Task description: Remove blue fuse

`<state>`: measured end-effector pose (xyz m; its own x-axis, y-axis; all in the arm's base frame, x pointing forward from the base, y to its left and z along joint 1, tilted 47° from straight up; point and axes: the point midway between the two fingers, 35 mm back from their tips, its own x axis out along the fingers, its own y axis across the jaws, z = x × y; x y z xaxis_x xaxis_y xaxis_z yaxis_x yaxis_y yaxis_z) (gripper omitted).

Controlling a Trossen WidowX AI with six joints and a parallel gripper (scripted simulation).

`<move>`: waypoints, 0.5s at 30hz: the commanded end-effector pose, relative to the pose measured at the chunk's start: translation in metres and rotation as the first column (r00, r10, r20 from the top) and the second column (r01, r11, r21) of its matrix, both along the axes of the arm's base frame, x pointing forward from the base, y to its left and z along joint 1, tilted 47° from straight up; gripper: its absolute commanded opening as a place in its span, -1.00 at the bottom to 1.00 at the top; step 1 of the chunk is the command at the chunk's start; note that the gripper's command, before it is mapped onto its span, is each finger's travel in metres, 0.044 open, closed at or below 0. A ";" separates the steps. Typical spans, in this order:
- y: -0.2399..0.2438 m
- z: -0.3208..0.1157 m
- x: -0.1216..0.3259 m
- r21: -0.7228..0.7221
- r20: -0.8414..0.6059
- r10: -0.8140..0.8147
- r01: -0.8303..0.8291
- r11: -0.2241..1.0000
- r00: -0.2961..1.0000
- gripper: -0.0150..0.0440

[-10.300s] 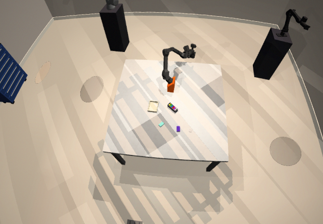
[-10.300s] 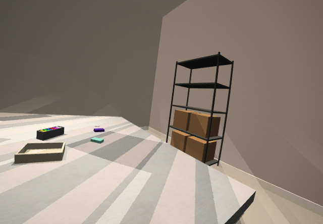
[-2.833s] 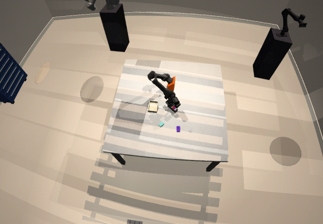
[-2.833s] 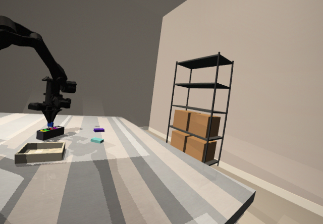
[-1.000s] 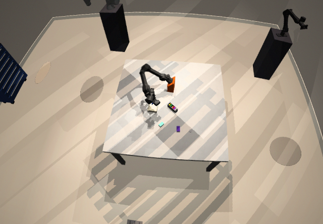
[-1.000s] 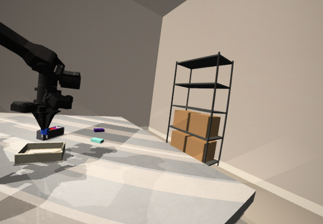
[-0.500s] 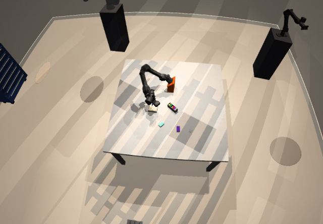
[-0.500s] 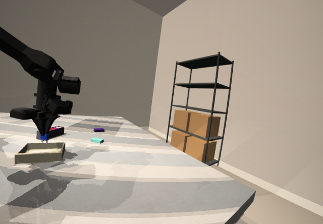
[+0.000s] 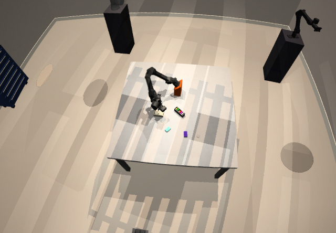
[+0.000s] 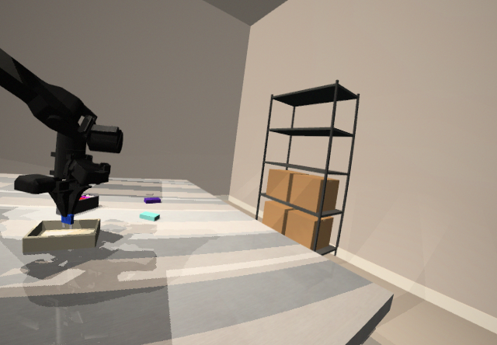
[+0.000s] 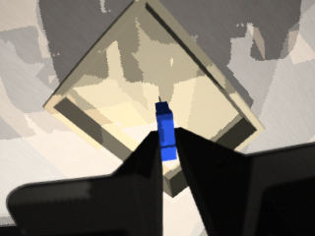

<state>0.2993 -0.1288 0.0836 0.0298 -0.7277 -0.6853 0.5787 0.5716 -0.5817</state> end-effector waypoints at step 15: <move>0.028 0.025 -0.002 0.002 -0.005 0.001 -0.001 1.000 1.000 0.63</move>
<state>0.2978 -0.1092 0.0985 0.0214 -0.7242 -0.6893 0.5694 0.5755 -0.5869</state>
